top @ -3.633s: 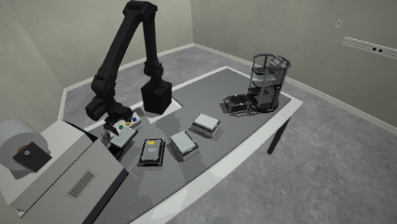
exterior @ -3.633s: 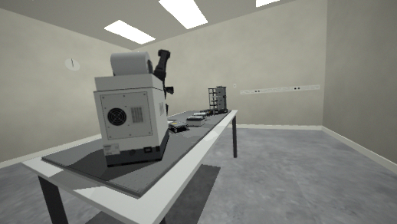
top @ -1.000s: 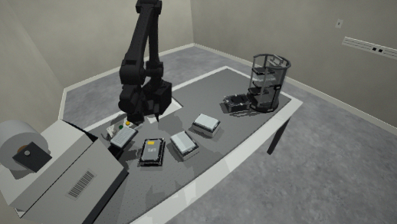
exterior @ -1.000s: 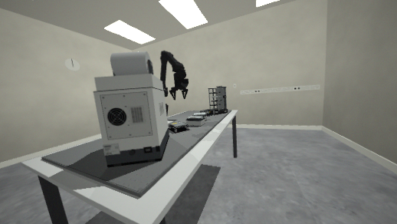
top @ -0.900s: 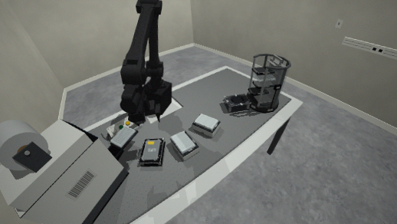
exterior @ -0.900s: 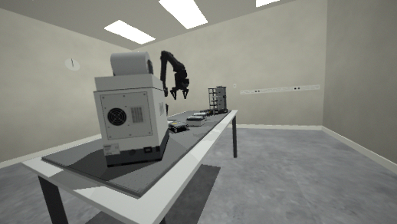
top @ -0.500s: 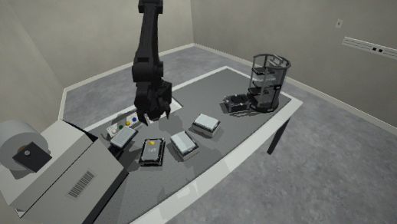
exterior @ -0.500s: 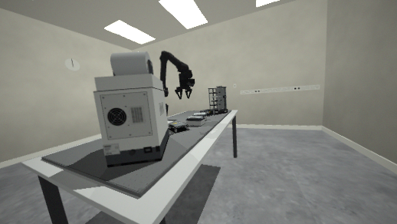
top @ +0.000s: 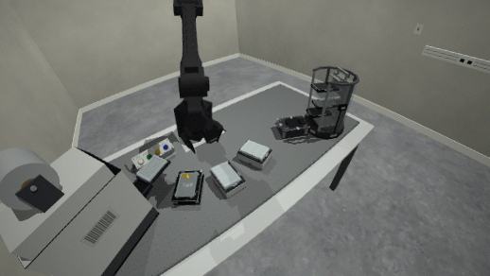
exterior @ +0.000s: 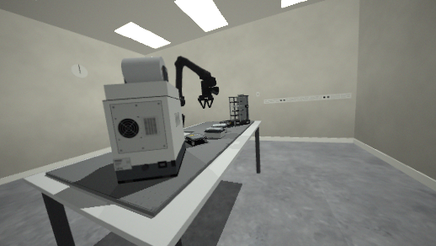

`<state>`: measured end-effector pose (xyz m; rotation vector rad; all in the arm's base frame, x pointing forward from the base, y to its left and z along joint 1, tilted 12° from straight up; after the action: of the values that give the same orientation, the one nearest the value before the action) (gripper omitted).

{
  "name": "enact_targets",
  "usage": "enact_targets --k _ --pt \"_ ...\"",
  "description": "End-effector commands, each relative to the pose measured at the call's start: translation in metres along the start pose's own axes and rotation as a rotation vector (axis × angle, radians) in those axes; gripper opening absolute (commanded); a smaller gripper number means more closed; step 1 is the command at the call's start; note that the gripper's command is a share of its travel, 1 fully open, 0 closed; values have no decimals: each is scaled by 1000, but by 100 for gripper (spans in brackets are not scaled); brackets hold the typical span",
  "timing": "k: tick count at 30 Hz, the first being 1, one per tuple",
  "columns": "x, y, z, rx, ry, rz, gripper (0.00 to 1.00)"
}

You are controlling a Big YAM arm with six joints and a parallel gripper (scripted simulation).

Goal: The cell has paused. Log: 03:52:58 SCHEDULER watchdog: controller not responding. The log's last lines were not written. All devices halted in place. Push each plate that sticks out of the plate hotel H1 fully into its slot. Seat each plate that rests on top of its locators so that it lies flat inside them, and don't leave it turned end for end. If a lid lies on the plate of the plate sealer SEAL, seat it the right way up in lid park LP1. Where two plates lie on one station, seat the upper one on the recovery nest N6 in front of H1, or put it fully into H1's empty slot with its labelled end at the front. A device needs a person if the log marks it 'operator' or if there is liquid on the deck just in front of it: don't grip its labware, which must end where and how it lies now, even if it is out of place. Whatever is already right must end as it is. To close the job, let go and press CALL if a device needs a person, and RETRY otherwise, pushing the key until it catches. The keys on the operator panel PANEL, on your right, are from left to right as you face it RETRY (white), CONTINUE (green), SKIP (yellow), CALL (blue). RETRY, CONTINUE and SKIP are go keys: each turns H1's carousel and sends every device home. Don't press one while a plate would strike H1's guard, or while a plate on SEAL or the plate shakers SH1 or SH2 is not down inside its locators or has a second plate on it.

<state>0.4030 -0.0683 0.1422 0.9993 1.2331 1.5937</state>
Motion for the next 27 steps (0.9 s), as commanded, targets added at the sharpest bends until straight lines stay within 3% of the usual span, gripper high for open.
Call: enact_targets --k 1,13,27 --pt "11 11 5 -11 -10 -9 100" --pt "39 26 39 -54 -3 -25 100" --pt "76 22 57 -46 -6 -16 100"
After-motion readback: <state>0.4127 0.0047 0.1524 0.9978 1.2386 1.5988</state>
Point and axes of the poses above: the point where the finger pads meet when closed, its own y axis back along the fingers, its own x axis across the jaws, z = x × y, the point moved 3 cm from there along y, back along the fingers, and after that the axes turned 10 degrees about y, right-handed, at the moved point
